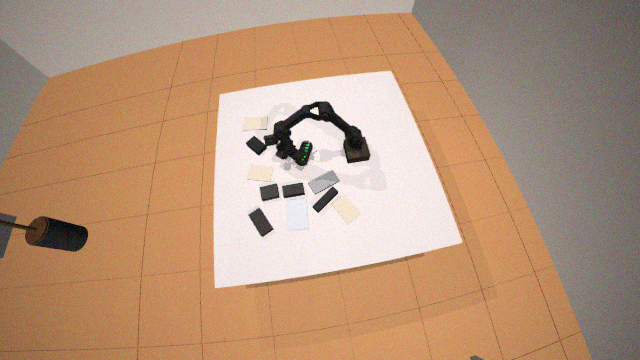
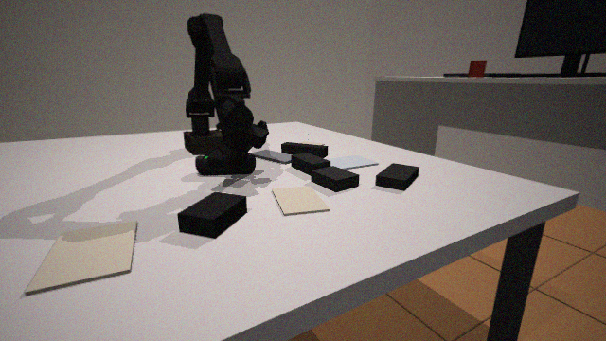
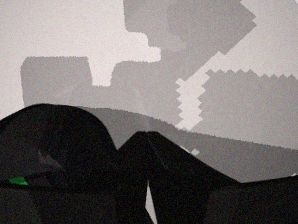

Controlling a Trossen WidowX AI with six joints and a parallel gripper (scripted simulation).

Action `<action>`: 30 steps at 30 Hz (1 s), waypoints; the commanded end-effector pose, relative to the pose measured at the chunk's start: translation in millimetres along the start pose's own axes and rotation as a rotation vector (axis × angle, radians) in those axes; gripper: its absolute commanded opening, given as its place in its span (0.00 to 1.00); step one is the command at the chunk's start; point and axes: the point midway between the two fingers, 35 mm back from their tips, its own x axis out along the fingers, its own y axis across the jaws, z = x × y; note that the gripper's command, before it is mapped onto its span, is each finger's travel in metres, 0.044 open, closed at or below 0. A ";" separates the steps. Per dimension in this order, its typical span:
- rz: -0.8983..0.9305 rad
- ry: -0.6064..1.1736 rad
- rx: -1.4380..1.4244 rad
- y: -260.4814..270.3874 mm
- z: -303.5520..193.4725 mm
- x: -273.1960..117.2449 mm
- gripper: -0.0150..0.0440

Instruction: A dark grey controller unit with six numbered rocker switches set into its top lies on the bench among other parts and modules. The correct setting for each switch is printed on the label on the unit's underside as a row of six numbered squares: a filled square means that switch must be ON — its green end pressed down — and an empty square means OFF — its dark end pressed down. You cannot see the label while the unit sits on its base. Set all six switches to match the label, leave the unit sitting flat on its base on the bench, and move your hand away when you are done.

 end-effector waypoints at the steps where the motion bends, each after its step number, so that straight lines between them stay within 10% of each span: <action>1: 0.024 0.017 0.003 8.1 -4.1 7.3 0.25; 19: 0.025 0.017 0.003 17.2 -6.7 10.0 0.25; 30: 0.016 0.016 0.003 -42.5 -1.1 -59.9 0.25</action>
